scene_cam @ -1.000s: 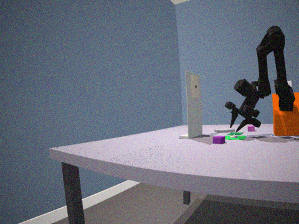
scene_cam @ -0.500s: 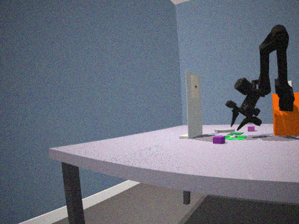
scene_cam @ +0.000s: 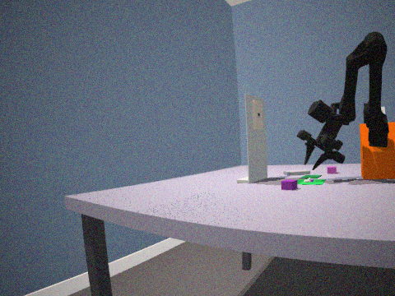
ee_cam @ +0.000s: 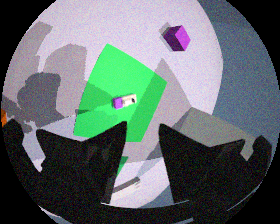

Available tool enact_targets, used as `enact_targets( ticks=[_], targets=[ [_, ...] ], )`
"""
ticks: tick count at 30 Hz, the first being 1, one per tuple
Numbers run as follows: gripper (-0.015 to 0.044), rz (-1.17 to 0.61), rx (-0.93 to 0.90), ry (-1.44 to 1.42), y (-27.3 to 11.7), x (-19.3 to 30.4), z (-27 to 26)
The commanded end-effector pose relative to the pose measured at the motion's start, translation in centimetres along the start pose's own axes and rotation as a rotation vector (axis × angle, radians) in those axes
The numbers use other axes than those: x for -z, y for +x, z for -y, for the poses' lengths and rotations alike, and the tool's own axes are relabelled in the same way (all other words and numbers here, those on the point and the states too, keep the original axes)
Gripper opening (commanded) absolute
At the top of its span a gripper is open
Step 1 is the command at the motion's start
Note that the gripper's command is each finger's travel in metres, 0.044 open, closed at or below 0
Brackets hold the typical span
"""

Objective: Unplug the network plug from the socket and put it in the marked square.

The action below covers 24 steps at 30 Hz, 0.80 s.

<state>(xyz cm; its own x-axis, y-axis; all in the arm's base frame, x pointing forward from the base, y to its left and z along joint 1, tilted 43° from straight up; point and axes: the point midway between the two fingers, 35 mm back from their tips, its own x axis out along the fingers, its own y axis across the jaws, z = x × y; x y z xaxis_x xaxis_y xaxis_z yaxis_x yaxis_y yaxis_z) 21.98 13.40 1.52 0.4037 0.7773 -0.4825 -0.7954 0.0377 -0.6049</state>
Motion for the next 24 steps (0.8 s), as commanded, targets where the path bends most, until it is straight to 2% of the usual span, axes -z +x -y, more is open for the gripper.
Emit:
enact_targets(
  ticks=[1, 24],
  targets=[
    [0.0156, 0.003, 0.002, -0.009, -0.2, 0.0, 0.4],
    [0.0156, -0.001, -0.004, -0.011, -1.7, 0.4, 1.4]
  ],
)
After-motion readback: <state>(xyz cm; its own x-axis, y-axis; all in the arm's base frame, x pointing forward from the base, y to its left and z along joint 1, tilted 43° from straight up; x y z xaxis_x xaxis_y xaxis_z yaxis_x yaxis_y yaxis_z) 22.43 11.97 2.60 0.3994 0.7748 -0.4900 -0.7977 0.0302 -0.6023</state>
